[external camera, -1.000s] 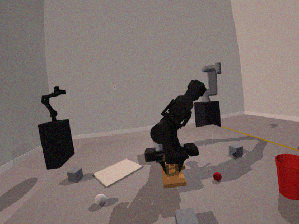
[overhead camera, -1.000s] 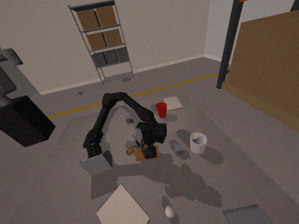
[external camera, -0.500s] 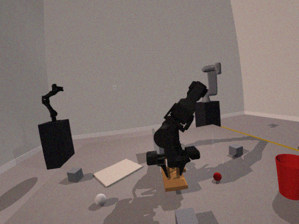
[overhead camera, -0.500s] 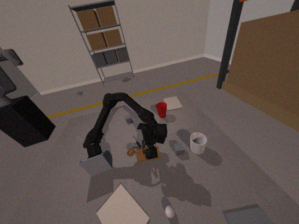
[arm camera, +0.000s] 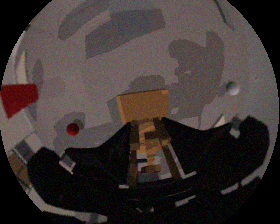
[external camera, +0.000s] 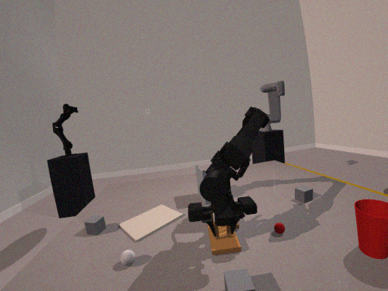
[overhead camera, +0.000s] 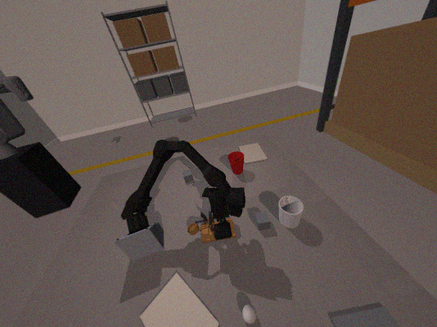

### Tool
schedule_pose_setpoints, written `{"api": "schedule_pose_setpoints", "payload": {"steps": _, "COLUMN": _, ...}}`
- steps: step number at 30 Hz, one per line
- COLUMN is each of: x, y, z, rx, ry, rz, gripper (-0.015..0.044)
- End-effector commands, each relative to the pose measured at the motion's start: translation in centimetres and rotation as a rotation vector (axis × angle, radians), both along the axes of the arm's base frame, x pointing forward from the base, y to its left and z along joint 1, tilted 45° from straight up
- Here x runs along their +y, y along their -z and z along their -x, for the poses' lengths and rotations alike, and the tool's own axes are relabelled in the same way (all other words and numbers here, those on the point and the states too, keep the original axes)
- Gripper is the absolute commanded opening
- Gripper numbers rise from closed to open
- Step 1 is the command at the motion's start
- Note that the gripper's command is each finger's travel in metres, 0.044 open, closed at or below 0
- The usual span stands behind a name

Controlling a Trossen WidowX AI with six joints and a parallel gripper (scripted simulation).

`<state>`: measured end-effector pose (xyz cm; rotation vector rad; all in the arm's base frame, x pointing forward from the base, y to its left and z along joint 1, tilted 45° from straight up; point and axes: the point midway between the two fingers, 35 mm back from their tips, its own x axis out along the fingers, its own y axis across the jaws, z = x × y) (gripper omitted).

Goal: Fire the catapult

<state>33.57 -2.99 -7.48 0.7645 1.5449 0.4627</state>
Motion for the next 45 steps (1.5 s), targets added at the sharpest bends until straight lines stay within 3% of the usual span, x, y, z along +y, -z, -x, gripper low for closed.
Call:
{"api": "schedule_pose_setpoints", "payload": {"steps": 1, "x": 0.1, "y": 0.4, "z": 0.0, "rx": 0.001, "ry": 0.016, "rz": -0.004, "gripper": 0.0}}
{"api": "schedule_pose_setpoints", "payload": {"steps": 7, "x": 0.1, "y": 0.1, "z": 0.0, "rx": 0.0, "ry": 0.0, "rz": 0.0, "gripper": 0.0}}
{"api": "schedule_pose_setpoints", "payload": {"steps": 20, "x": 0.1, "y": 0.1, "z": 0.0, "rx": 0.0, "ry": 0.0, "rz": 0.0, "gripper": 0.0341}}
{"api": "schedule_pose_setpoints", "payload": {"steps": 24, "x": -2.9, "y": -2.6, "z": -0.3, "rx": 0.001, "ry": 0.001, "rz": 0.005, "gripper": 0.044}}
{"api": "schedule_pose_setpoints", "payload": {"steps": 29, "x": -6.9, "y": -6.9, "z": 0.2, "rx": 0.003, "ry": 0.0, "rz": 0.003, "gripper": 0.044}}
{"api": "schedule_pose_setpoints", "payload": {"steps": 39, "x": -6.6, "y": -6.4, "z": 0.3, "rx": 0.0, "ry": 0.014, "rz": -0.002, "gripper": 0.044}}
{"api": "schedule_pose_setpoints", "payload": {"steps": 45, "x": -3.4, "y": -3.3, "z": 0.2, "rx": -0.001, "ry": 0.014, "rz": -0.004, "gripper": 0.044}}
